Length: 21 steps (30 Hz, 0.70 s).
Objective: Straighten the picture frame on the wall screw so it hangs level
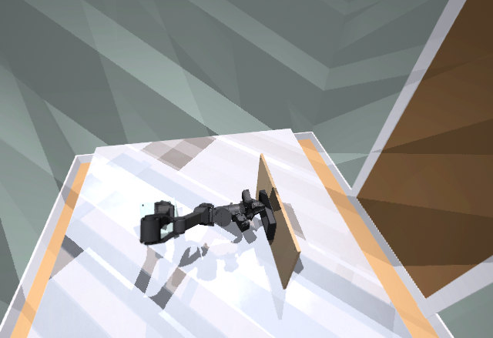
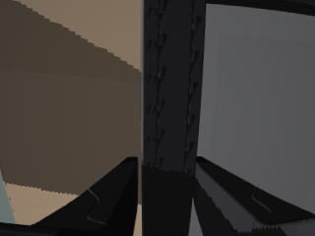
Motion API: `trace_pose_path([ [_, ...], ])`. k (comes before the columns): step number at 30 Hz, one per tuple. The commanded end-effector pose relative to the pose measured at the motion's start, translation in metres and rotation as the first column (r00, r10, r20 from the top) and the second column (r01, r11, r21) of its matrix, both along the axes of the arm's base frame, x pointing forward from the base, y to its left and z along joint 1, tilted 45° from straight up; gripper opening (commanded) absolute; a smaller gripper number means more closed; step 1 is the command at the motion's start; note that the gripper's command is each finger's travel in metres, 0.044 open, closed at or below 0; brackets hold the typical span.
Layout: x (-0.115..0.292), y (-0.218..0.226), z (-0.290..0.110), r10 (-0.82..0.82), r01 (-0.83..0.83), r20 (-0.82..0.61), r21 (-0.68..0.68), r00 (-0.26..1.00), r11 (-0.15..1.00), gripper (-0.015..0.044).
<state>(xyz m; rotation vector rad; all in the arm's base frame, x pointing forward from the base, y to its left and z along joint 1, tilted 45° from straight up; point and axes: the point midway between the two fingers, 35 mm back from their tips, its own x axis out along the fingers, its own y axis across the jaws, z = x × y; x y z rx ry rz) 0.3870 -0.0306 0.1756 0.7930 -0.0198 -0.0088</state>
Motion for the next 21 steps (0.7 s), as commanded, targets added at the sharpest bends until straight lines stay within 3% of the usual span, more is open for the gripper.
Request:
trace_pose_path([
  [1,0.0,0.0,0.0,0.0,0.0,0.0,-0.004,1.0,1.0,0.021],
  [3,0.0,0.0,0.0,0.0,0.0,0.0,-0.004,1.0,1.0,0.026],
  [8,-0.006,-0.001,0.001,0.0,0.0,0.0,-0.013,1.0,1.0,0.026],
  [21,-0.1,-0.002,-0.005,-0.001,0.0,-0.005,-0.169,1.0,0.986,0.026],
])
